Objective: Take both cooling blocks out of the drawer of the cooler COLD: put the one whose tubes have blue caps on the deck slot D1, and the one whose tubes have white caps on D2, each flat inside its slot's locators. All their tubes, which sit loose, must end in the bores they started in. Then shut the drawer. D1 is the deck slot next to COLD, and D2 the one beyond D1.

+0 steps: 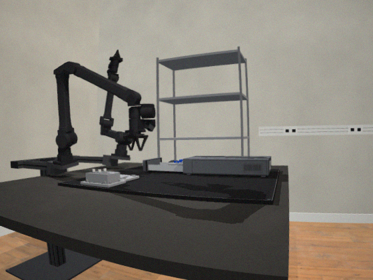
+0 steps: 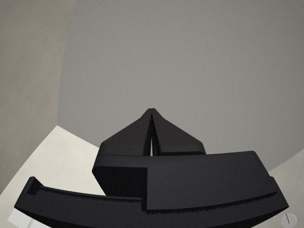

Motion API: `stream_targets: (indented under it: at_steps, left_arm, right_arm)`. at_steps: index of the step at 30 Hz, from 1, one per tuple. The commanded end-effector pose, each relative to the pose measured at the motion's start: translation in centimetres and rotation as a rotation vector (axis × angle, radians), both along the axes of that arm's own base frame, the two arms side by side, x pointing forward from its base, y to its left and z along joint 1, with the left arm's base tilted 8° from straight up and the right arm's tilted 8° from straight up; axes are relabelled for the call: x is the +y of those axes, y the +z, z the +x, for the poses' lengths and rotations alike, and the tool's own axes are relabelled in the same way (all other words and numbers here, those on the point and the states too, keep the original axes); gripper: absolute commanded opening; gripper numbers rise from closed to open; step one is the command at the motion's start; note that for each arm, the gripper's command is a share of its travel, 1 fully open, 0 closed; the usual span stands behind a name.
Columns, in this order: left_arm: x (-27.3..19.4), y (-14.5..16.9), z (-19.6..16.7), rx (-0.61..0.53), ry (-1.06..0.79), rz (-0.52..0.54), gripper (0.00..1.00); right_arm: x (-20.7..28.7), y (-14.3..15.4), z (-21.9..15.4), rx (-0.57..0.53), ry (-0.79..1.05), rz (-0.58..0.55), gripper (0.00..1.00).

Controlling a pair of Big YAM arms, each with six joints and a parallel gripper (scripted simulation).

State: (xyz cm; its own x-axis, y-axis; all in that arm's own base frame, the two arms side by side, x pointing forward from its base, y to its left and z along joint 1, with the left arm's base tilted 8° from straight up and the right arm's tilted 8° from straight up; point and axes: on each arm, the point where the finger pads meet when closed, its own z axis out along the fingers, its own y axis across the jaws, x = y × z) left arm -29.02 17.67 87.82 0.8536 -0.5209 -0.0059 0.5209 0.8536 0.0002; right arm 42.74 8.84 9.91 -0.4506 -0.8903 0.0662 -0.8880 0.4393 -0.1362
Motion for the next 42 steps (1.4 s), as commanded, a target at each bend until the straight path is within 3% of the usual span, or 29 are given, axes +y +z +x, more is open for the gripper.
stream_targets:
  at_steps: [1,14,42]
  left_arm:
    - [-1.4,0.8,1.8,0.029,0.008,0.019,0.0]
    - [-1.4,0.8,1.8,0.029,0.008,0.019,0.0]
    - [-1.4,0.8,1.8,0.029,0.008,0.019,0.0]
  right_arm:
    - [3.4,1.3,2.7,-0.005,0.217,-0.012,1.0]
    - [7.7,0.9,3.9,0.029,0.507,-0.04,1.0]
    - [17.2,0.0,6.5,0.027,0.491,-0.034,1.0]
